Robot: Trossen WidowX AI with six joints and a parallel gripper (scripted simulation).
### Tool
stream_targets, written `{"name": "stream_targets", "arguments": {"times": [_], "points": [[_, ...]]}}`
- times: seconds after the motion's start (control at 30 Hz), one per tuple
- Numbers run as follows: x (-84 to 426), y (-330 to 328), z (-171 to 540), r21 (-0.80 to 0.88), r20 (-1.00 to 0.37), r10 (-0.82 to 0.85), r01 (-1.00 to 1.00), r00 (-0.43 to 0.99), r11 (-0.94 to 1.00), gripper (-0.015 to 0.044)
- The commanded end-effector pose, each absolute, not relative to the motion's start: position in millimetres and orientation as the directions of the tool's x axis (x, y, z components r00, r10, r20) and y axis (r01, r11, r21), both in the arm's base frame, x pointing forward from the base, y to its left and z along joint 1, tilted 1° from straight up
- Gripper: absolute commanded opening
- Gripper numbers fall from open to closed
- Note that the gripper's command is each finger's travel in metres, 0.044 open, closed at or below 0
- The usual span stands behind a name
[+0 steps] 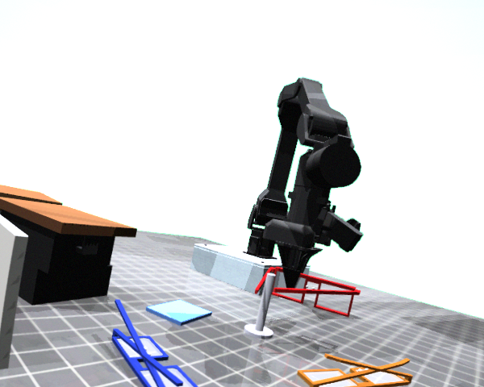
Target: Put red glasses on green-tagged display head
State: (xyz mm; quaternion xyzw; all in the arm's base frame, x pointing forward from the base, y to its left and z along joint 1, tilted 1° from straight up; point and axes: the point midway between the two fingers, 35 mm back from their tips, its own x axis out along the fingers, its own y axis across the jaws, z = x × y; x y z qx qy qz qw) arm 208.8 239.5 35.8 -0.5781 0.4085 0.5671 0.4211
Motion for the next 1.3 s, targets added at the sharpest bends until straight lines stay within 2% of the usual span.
{"name": "stream_targets", "arguments": {"times": [0.0, 1.27], "points": [[207, 242, 36, -0.023, -1.000, 0.005, -0.950, 0.023, -0.310, 0.0000], [201, 251, 36, -0.023, -1.000, 0.006, -0.950, 0.022, -0.310, 0.0000]]}}
